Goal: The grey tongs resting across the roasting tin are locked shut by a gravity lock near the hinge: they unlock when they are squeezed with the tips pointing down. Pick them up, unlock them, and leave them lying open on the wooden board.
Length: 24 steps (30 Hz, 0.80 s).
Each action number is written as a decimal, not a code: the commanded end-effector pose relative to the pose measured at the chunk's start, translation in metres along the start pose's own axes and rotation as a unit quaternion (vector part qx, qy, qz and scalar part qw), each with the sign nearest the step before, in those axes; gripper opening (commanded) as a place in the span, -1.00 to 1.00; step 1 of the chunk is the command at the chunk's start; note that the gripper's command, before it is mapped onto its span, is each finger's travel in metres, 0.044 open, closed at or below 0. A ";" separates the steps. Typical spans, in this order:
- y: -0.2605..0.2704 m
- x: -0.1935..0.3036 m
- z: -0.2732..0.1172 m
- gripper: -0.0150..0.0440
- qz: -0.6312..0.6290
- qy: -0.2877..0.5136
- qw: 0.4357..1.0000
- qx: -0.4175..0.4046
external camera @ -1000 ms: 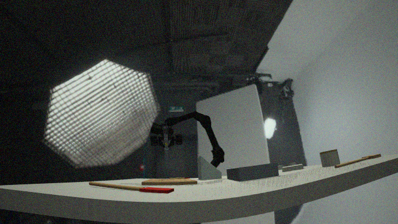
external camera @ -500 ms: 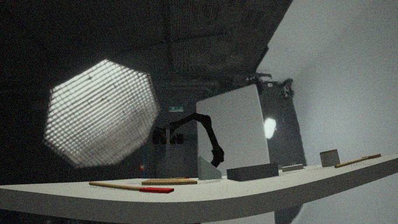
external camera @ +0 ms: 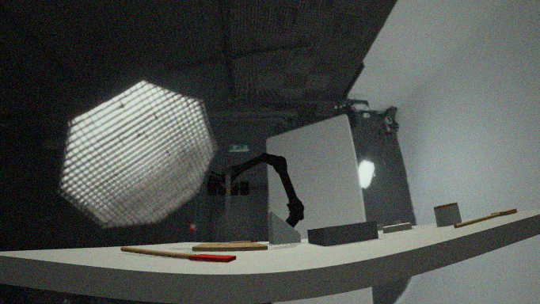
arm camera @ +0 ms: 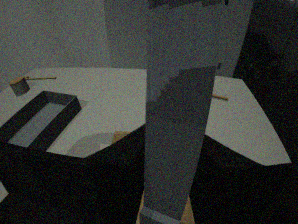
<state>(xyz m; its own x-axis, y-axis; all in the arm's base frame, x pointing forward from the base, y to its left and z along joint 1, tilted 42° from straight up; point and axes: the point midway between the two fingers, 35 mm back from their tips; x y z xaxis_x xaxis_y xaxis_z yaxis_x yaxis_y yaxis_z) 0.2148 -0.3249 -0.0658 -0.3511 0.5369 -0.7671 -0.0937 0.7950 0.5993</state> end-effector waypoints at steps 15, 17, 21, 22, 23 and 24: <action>0.000 -0.002 0.000 -1.00 -0.005 -0.005 1.000 0.000; 0.000 -0.002 0.001 -1.00 -0.004 0.001 1.000 -0.001; -0.003 0.002 0.008 -1.00 0.001 0.039 0.999 -0.004; -0.004 0.004 0.011 -1.00 0.003 0.051 0.999 -0.005; -0.004 0.005 0.013 -1.00 0.005 0.064 0.998 -0.006; -0.005 0.006 0.015 -1.00 0.006 0.077 0.997 -0.007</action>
<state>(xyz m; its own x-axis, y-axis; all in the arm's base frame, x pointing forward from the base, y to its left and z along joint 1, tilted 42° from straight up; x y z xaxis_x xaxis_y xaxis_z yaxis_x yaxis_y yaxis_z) 0.2217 -0.3181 -0.0761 -0.4482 0.5223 -0.7255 -0.0948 0.7792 0.6196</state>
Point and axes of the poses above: the point midway between the two fingers, 35 mm back from their tips, its own z axis out along the fingers, its own y axis across the jaws, x = y × z, and after that the axes turned 4 degrees about -z, right-handed
